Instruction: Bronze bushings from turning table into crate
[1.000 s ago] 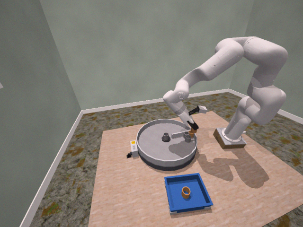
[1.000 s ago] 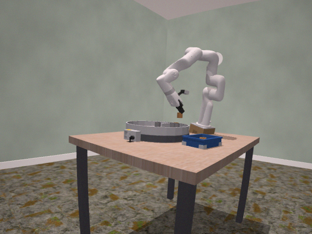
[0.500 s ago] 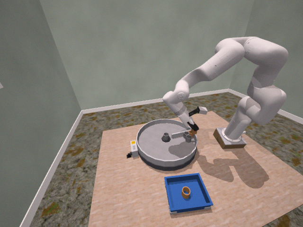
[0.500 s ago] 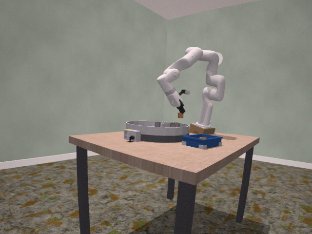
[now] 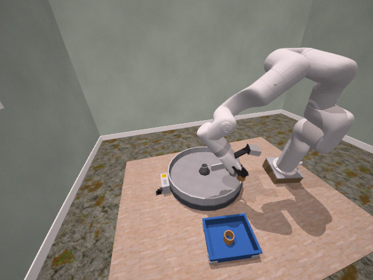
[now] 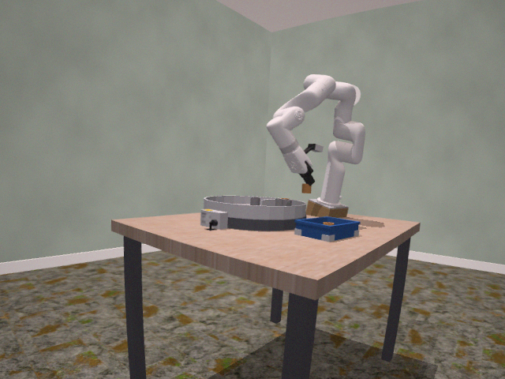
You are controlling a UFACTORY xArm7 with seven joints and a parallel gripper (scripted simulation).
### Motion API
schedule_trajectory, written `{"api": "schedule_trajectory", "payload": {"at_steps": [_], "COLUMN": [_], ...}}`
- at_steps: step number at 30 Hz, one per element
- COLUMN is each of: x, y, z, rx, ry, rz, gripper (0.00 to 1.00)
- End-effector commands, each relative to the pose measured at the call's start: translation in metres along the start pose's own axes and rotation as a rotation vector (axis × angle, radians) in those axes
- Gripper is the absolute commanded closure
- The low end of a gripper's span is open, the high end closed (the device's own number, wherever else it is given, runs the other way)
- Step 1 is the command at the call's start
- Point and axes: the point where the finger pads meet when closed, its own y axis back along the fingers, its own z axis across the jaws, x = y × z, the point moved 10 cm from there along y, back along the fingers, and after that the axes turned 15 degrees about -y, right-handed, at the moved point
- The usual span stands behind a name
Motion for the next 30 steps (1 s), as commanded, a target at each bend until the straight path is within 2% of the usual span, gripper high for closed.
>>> {"api": "schedule_trajectory", "payload": {"at_steps": [1, 4, 16, 18, 25, 30], "x": [0.003, 0.010, 0.031, 0.031, 0.037, 0.039], "y": [0.004, 0.006, 0.011, 0.011, 0.013, 0.013], "z": [0.023, 0.061, 0.165, 0.165, 0.197, 0.205], "rx": [0.000, 0.000, 0.000, 0.000, 0.000, 0.000], "ry": [-0.004, -0.004, -0.004, -0.004, -0.004, -0.004], "rz": [-0.003, -0.003, -0.003, -0.003, -0.003, -0.003], "gripper": [1.00, 1.00, 1.00, 1.00, 1.00, 1.00]}}
